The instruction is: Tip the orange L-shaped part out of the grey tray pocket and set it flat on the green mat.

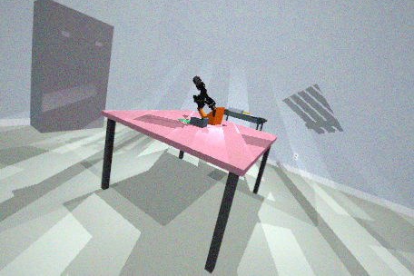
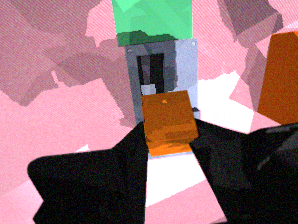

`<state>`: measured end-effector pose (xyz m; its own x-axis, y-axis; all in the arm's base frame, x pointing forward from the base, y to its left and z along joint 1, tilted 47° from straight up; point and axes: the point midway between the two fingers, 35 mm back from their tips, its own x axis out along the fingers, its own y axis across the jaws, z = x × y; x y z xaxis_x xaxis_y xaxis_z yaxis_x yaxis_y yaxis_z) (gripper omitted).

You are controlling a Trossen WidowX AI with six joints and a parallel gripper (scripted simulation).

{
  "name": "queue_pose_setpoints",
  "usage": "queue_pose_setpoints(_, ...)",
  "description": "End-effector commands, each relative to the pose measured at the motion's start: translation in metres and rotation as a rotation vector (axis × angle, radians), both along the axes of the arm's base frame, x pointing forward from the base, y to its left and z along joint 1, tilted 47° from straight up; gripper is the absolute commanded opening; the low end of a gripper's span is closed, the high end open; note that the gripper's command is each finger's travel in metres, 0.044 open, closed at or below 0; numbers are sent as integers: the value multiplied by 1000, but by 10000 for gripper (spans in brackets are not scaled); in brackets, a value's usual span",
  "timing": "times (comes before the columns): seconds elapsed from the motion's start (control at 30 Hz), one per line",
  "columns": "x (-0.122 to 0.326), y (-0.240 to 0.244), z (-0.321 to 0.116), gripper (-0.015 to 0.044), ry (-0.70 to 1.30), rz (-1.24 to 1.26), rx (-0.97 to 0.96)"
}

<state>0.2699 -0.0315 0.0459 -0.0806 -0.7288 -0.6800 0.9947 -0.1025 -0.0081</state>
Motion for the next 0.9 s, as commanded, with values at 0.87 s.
queue_pose_setpoints(0.87,-15,-70,79,0,-4,-4,-1)
